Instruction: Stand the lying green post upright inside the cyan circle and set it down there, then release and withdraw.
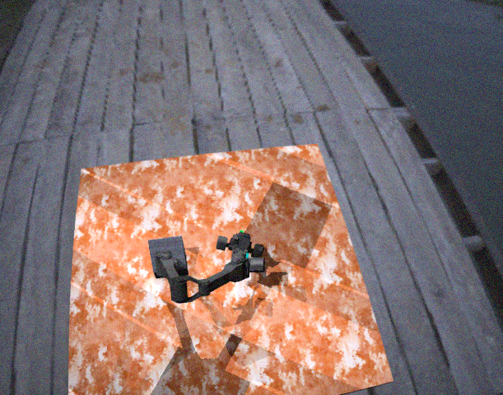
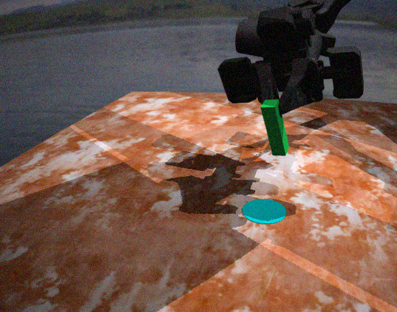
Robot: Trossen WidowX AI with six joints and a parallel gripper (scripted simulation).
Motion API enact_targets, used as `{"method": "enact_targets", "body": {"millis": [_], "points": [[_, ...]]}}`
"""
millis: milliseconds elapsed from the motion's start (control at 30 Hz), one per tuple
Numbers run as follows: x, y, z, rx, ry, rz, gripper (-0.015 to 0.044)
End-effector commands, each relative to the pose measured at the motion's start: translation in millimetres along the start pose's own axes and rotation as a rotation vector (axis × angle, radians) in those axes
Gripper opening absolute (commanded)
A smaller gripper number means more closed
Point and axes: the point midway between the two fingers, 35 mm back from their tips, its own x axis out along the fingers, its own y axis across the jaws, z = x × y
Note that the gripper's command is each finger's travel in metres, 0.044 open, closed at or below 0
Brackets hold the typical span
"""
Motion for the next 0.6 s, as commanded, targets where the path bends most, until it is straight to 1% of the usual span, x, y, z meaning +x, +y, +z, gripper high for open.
{"method": "enact_targets", "body": {"millis": [0,567], "points": [[-2.2,0.2,0.0,-0.013,-0.029,-0.01,0.0023],[-12.5,-1.0,2.5,-0.073,-0.14,-0.064,0.0023]]}}
